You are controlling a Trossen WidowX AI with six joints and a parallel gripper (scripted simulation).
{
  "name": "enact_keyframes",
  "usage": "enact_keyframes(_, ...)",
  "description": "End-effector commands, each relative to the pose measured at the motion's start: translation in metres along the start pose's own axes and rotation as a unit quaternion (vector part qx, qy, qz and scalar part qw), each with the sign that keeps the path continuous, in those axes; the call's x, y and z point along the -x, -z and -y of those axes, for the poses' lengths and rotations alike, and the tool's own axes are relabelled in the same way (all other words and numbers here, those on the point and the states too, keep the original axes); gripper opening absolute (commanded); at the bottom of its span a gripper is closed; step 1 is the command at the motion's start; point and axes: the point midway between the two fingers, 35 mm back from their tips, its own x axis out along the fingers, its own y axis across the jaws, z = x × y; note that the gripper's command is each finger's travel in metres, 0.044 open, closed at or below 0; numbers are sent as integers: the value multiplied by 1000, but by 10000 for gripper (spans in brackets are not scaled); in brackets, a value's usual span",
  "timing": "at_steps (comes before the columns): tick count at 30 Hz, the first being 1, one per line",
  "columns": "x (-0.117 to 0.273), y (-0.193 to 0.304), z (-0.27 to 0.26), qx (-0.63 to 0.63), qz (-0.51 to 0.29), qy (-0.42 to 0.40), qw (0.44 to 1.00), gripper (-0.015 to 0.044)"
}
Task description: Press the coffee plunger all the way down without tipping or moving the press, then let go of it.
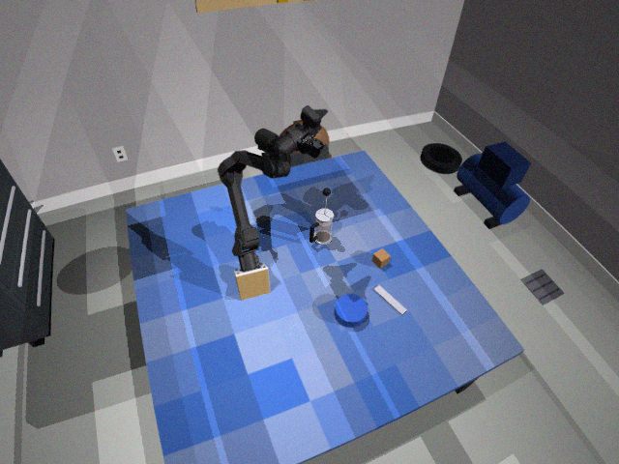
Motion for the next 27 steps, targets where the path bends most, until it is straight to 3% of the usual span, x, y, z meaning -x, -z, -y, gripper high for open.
enact_keyframes(1, 0, -1, 0, -12, 2, 0, 1000, 426)
enact_keyframes(6, -6, -18, 11, -236, 37, 6, 971, 440)
enact_keyframes(10, -10, -38, 29, -501, 82, -2, 862, 440)
enact_keyframes(14, -12, -58, 53, -722, 125, -25, 680, 440)
enact_keyframes(19, -10, -77, 88, -908, 169, -74, 375, 440)
enact_keyframes(27, -3, -91, 128, -969, 197, -135, 60, 440)
